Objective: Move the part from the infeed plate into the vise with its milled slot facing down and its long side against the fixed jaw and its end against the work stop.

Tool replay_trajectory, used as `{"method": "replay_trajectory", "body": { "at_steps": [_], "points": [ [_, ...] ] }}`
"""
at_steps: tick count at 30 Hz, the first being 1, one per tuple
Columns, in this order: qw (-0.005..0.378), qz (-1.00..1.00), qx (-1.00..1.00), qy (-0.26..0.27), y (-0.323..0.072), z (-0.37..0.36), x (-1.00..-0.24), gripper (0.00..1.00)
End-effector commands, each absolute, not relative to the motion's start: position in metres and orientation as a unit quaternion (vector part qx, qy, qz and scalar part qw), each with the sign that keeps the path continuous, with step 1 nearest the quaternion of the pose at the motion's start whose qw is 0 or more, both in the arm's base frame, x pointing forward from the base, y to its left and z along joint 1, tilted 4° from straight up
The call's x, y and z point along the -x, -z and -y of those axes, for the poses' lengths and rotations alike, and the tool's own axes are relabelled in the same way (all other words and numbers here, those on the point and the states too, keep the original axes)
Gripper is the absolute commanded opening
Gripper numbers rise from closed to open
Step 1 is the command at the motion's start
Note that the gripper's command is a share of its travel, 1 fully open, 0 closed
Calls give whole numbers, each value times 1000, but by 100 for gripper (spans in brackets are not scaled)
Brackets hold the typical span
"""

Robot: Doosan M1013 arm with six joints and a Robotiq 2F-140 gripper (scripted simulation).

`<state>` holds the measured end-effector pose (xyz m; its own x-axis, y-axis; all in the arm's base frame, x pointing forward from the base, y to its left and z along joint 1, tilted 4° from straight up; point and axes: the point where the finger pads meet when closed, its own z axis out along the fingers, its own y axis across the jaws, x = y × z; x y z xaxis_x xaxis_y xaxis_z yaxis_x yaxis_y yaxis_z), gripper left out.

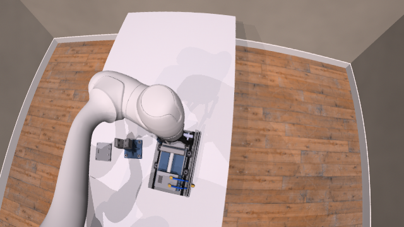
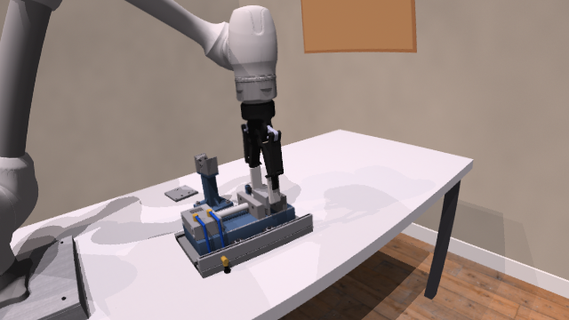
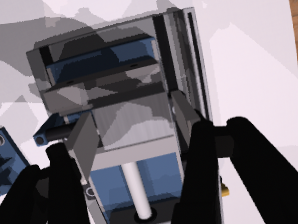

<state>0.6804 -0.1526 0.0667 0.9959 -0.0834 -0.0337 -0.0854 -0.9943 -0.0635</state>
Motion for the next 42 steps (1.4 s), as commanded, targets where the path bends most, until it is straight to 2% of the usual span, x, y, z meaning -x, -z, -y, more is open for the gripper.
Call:
{"method": "replay_trajectory", "body": {
  "at_steps": [1,25,38,39,42],
  "points": [
    [33,-42,998,-15,-72,153,-681,47],
    [33,-42,998,-15,-133,157,-682,47],
    [33,-42,998,-15,-140,157,-683,47],
    [33,-42,998,-15,-140,157,-683,0],
    [33,-42,998,-15,-140,157,-683,0]
  ]
}}
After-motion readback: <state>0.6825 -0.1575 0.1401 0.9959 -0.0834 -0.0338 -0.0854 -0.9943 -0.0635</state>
